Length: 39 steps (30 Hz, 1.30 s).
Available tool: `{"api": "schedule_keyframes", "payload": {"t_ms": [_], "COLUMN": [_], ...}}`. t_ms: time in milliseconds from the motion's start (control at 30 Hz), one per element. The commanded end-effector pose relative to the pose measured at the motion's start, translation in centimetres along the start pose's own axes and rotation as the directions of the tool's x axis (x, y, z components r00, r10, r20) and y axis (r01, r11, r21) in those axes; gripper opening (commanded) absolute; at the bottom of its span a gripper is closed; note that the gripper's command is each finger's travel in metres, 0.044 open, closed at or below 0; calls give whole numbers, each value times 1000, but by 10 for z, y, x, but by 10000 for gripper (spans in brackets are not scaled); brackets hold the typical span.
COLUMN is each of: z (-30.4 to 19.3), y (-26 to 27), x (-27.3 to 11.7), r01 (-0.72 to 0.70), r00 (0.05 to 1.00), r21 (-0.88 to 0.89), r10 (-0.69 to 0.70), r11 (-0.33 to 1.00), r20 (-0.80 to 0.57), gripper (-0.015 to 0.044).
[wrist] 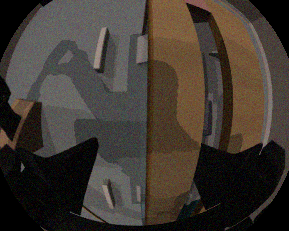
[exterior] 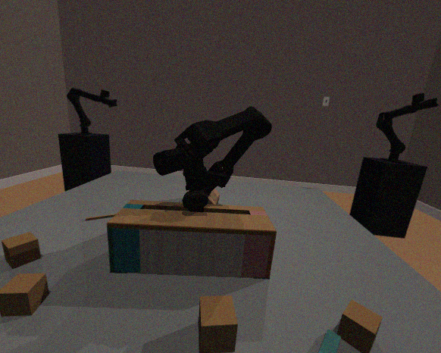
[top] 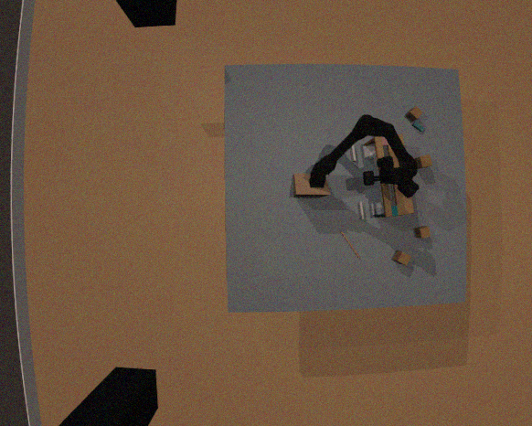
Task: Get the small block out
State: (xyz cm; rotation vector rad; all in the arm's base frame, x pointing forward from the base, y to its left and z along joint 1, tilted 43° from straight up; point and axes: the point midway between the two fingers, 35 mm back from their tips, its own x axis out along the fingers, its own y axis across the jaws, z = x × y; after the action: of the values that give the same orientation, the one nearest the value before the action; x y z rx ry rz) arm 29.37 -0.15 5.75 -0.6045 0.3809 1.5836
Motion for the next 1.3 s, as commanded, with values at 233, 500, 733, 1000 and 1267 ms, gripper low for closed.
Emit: {"api": "schedule_keyframes", "payload": {"t_ms": [233, 500, 733, 1000, 1267], "z": [23, 38, 51, 66, 80], "y": [0, 0, 0, 0, 0], "x": [4, 7, 10, 13, 16], "r01": [5, 5, 5, 5, 5], "r00": [1000, 1000, 1000, 1000, 1000], "r21": [-1, -1, -1, -1, -1], "r10": [-5, -5, -5, -5, -5], "r11": [1000, 1000, 1000, 1000, 1000], "r20": [3, 4, 5, 5, 6], "gripper": [400, 400, 400, 400, 400]}}
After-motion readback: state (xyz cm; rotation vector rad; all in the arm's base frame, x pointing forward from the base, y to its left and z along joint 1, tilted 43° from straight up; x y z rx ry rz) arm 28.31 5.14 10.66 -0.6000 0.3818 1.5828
